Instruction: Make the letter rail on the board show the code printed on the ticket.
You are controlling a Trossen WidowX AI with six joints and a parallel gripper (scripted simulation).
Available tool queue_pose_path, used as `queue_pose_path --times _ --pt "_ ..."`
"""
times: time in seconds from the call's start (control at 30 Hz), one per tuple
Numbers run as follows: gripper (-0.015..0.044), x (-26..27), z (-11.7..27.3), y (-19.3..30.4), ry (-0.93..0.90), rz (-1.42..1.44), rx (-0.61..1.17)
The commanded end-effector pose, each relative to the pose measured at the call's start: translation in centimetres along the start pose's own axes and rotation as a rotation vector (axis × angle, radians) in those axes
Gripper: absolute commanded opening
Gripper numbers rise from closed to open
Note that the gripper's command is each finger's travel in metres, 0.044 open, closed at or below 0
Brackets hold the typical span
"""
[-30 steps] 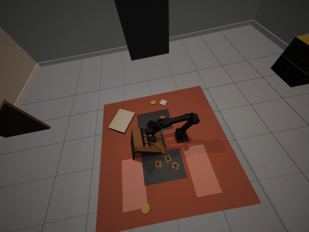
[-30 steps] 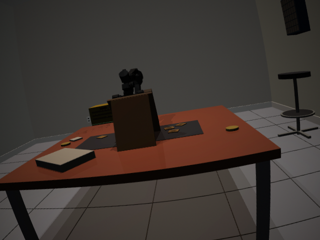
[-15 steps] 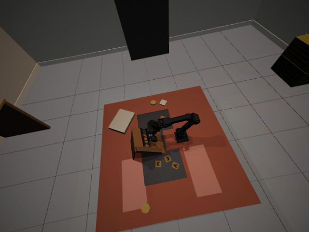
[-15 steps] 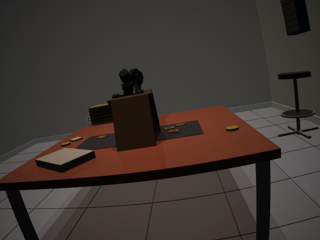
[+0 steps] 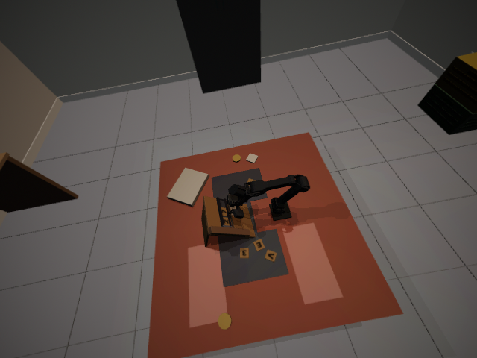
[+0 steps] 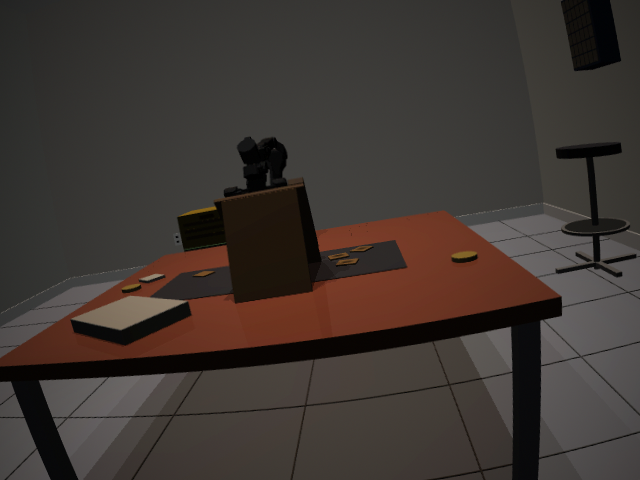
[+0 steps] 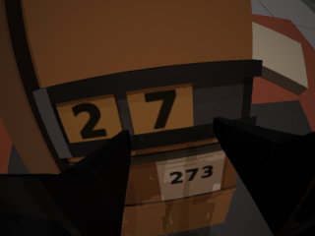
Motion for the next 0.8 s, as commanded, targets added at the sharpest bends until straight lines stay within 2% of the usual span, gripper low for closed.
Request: queue_pose_path --times 0.0,0.77 --pt "0.0295 0.04 0.31 -0.08 -0.004 0.006 -0.005" --pt "0.0295 0.1 0.93 -0.04 -0.004 0.006 -0.005"
Point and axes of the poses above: the point midway between the two fingers, 35 mm back from their tips, its own z axis back along the fingers, its own x axis across the jaws, y = z × x, the point moved 2 cm from there along z, back along the fingers, and after that the axes turned 8 degrees about z, right-handed, at the moved point
